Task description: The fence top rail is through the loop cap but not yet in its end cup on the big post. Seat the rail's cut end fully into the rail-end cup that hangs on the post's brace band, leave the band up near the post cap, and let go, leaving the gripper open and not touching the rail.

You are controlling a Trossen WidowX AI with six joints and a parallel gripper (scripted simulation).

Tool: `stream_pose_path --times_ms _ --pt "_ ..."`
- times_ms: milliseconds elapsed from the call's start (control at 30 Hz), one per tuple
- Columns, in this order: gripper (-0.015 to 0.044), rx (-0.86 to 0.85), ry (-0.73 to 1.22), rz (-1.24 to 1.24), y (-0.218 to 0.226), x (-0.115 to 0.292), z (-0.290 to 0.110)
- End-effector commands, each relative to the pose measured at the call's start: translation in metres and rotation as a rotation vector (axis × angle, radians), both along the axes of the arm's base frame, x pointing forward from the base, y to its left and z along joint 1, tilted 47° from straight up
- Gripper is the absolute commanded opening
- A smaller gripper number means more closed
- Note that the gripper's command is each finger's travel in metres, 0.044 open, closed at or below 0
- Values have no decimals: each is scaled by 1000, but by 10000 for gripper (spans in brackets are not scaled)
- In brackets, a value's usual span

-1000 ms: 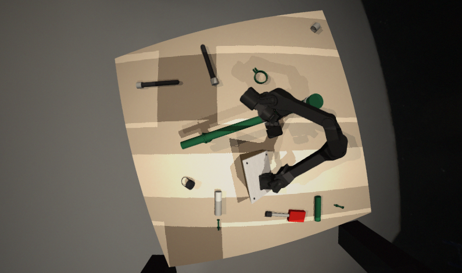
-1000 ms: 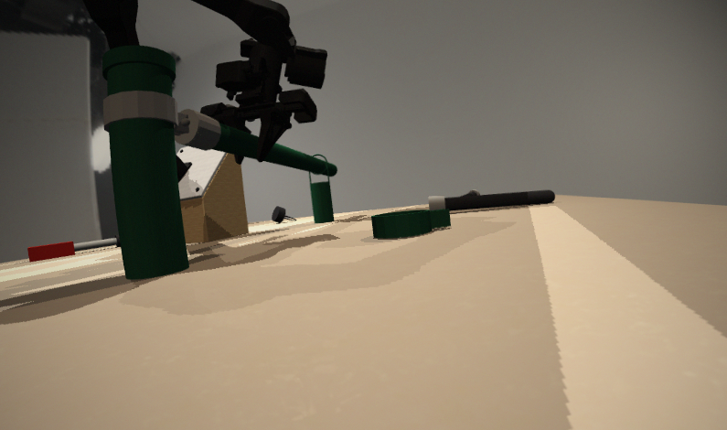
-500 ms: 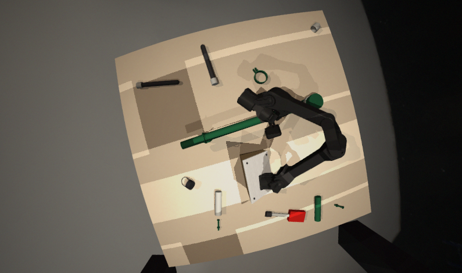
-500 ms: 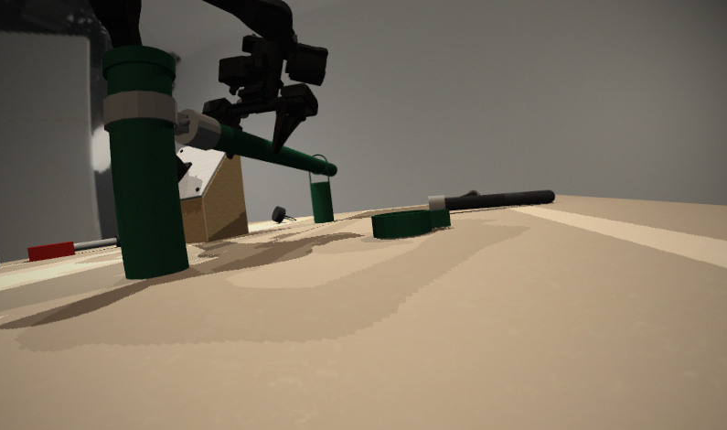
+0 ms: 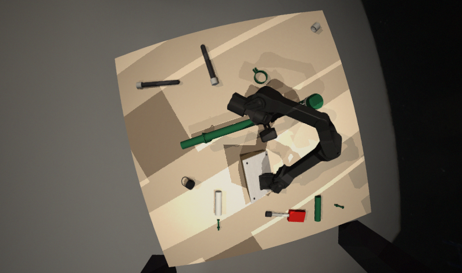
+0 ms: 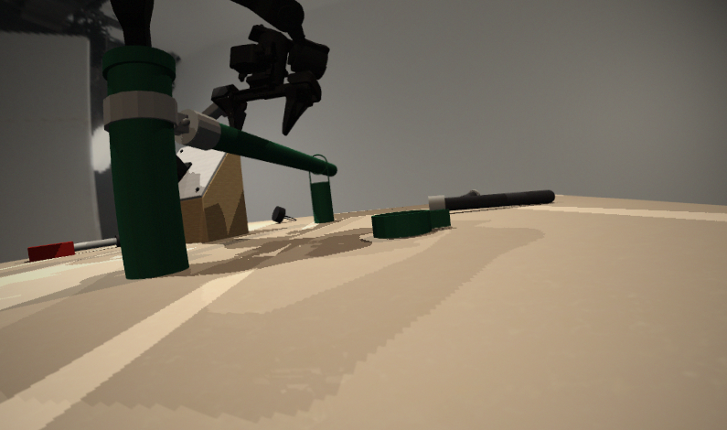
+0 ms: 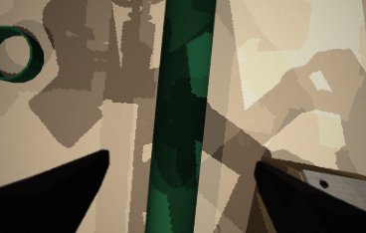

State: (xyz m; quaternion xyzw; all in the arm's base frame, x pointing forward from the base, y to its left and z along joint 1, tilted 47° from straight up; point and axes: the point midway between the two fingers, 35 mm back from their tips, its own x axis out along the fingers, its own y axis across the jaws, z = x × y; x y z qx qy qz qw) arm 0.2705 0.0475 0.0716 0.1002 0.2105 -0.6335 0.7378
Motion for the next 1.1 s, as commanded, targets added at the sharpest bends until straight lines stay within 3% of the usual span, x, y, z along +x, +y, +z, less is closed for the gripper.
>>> stream_pose_path --times_ms 0,1067 --pt "440 18 29 58 27 -3 10" --pt "440 20 37 69 32 -5 12"
